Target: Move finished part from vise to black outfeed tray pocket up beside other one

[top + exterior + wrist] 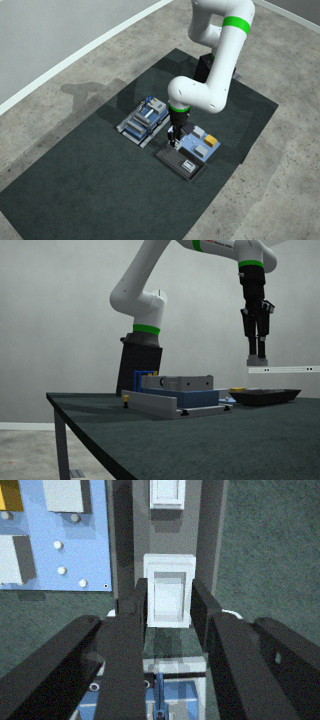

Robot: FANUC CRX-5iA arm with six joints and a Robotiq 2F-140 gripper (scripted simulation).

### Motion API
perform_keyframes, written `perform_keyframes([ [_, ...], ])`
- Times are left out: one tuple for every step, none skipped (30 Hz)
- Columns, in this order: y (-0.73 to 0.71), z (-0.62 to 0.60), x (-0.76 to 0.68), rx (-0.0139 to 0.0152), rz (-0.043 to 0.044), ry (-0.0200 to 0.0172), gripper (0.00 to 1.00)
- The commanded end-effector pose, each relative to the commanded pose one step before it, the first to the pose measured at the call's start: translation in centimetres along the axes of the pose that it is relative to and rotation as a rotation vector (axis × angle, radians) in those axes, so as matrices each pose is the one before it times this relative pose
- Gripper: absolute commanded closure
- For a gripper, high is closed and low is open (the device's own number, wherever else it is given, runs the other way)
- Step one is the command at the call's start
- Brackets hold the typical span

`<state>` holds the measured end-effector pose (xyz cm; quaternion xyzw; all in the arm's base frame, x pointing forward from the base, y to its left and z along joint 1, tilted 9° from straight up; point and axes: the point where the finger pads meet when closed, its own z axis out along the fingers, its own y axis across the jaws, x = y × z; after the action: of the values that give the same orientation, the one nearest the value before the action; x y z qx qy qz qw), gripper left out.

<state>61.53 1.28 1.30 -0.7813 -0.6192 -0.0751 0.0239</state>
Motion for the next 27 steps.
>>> perform_keyframes([
  [0.069,-0.031,0.002,-0.00191,-0.00031,0.00013,0.90],
  [0.000,0.040,0.000,0.00000,-0.00002,0.00000,0.90],
  [0.000,0.046,0.000,0.00000,-0.00002,0.00000,0.90],
  [0.000,0.053,0.000,0.00001,-0.00002,0.00000,0.90],
  [0.000,0.060,0.000,0.00001,-0.00002,0.00000,0.90],
  [0.000,0.068,0.000,0.00001,-0.00003,0.00000,0.90],
  [0.000,0.076,0.000,0.00001,-0.00003,0.00000,0.90],
  [0.000,0.083,0.000,0.00000,-0.00001,0.00000,0.90],
  [0.001,0.091,0.001,0.00000,0.00000,0.00000,0.90],
  [0.000,0.099,0.000,0.00000,0.00000,0.00000,0.90],
  [0.000,0.107,0.000,0.00000,0.00000,0.00000,0.90],
  [0.000,0.115,0.000,0.00000,0.00000,0.00000,0.90],
  [0.001,0.122,0.001,0.00000,0.00000,0.00000,0.90],
  [0.000,0.000,0.000,0.00000,0.00000,0.00000,0.90],
  [0.000,0.000,0.000,0.00000,0.00000,0.00000,0.90],
  [0.001,0.130,0.001,0.00000,0.00000,0.00000,0.90],
  [0.000,0.138,0.001,0.00000,0.00000,0.00000,0.90],
  [0.000,0.145,0.000,0.00000,0.00000,0.00000,0.90],
  [0.001,0.150,0.001,0.00000,0.00000,0.00000,0.90],
  [0.001,0.157,0.001,0.00000,0.00000,0.00000,0.90],
  [0.000,0.164,0.001,0.00000,0.00000,0.00000,0.90],
  [0.001,0.168,0.001,0.00000,0.00000,0.00000,0.90],
  [0.001,0.174,0.001,0.00000,0.00000,0.00000,0.90],
  [0.000,0.180,0.001,0.00000,0.00000,0.00000,0.90],
  [0.001,0.183,0.001,0.00000,0.00000,0.00000,0.90],
  [0.001,0.188,0.001,0.00000,0.00000,0.00000,0.90],
  [0.001,0.192,0.001,0.00000,0.00000,0.00000,0.90],
])
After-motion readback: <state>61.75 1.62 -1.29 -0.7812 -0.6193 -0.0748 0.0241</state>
